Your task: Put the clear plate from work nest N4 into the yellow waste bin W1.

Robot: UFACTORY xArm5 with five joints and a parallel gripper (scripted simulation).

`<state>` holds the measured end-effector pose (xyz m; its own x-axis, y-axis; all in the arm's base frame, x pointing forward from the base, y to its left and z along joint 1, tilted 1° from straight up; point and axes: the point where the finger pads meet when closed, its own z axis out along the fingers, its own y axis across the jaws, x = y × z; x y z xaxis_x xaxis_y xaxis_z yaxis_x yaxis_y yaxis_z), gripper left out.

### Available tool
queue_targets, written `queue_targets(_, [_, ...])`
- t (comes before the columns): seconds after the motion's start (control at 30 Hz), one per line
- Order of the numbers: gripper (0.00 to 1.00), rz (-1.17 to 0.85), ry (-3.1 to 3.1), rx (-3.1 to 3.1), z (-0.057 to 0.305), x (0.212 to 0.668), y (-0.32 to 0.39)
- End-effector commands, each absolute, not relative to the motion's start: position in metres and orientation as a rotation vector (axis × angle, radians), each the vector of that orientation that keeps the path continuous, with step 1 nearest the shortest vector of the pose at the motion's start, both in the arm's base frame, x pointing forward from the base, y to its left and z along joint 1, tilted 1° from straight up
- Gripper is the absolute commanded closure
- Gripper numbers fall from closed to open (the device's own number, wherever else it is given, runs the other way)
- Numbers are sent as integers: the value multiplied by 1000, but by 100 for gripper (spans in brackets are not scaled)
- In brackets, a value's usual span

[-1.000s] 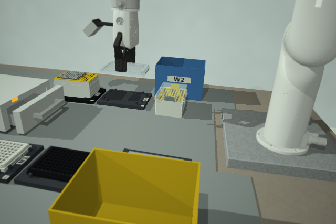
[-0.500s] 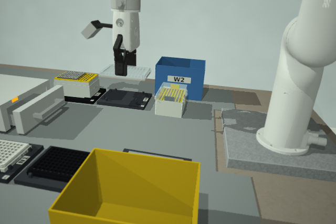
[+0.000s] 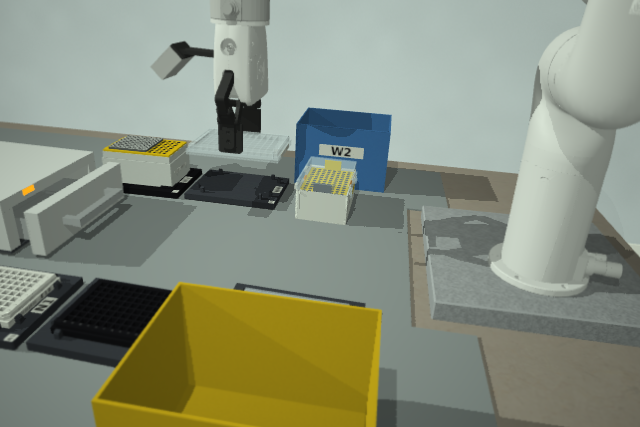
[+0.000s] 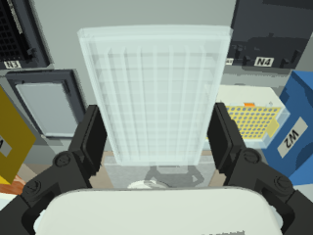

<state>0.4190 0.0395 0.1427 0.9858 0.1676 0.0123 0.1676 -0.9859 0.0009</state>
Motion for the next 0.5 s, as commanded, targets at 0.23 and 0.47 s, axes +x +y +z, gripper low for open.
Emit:
queue_targets(0.23, [100,-24,-264,-3129,144,406,65])
queue_targets(0.47, [100,-23,-264,-3129,143,400,77])
